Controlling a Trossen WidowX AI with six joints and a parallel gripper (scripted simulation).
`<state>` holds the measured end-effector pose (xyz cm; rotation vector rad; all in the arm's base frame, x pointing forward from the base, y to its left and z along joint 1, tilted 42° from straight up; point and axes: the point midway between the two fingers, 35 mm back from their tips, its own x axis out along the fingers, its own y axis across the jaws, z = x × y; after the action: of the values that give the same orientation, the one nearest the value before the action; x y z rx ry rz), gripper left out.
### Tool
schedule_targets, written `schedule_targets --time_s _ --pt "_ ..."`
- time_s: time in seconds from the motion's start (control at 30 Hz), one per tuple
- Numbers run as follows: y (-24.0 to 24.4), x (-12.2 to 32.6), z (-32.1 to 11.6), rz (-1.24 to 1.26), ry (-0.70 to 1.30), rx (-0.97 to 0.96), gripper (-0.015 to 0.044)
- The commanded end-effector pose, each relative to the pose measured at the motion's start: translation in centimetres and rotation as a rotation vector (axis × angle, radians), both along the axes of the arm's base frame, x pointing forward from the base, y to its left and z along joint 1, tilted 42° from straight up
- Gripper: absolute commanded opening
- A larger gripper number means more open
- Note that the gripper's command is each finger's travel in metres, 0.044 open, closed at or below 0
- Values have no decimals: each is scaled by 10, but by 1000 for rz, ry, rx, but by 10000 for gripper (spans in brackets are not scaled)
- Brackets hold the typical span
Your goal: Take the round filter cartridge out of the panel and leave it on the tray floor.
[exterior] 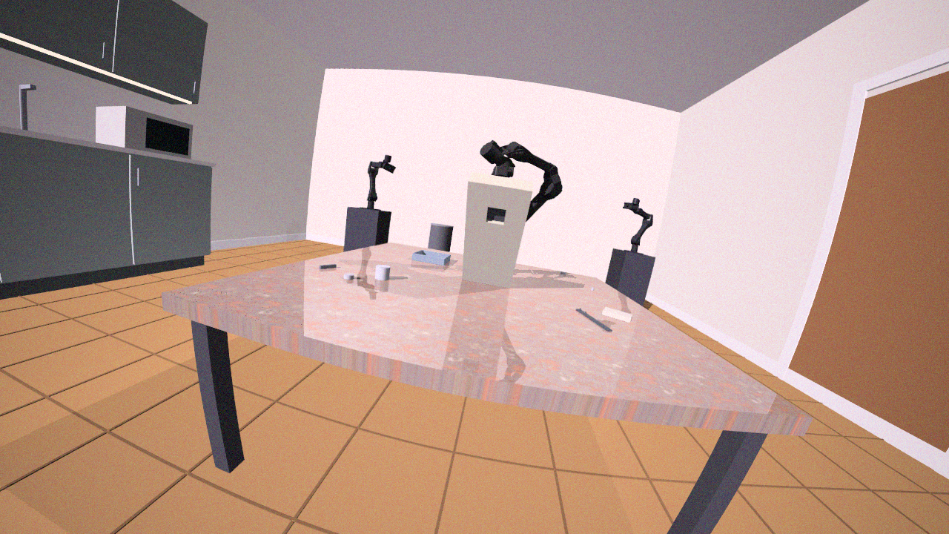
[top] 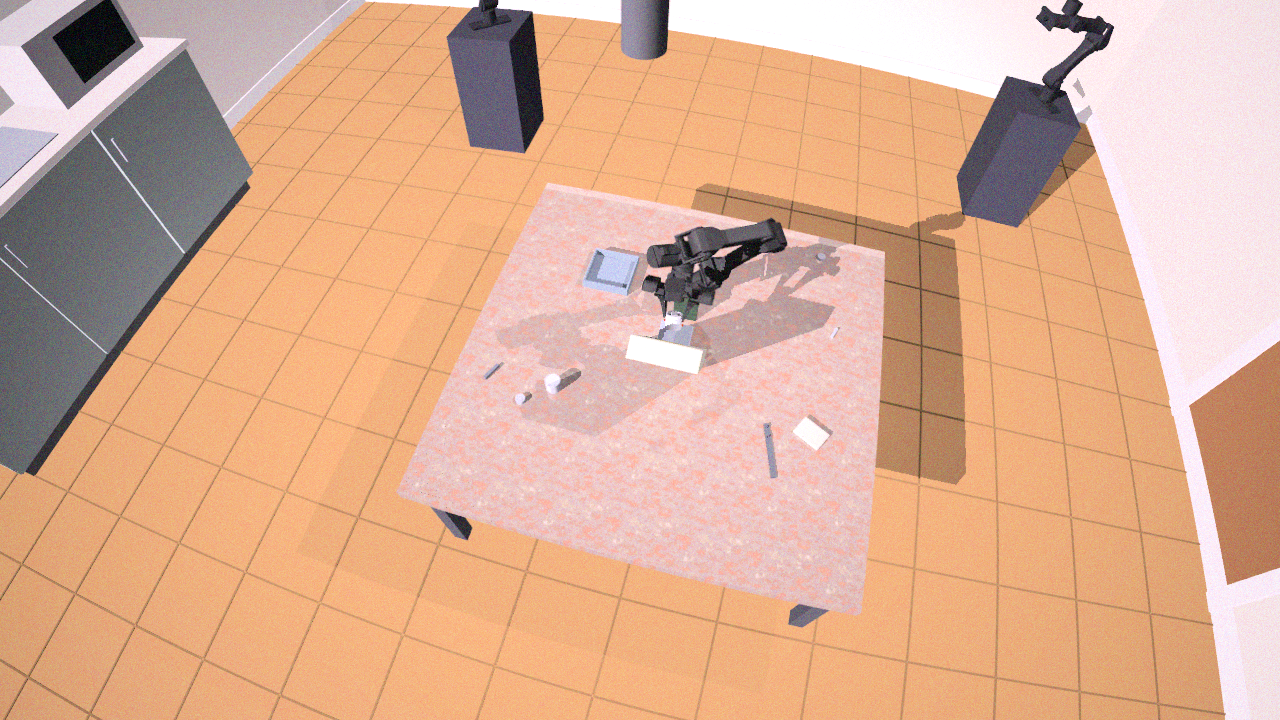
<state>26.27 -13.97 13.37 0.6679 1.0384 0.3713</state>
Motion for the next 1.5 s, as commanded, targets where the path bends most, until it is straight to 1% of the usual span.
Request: schedule_targets --time_s 0.0,0.3,0.83,0.9,0.93,0.97,1.47 --pt "-14 -7 15 0 -9 -13 0" --pt "-34 -24 39 1 -12 -8 0" --pt "-90 -22 -27 1 -14 -13 0" --pt "-92 -22 -30 1 -14 -13 0" --pt "-83 -23 -26 -5 4 5 0" --pt "-85 -25 -29 -18 20 5 0" --pt "-141 -96 -116 -472 482 -24 0"
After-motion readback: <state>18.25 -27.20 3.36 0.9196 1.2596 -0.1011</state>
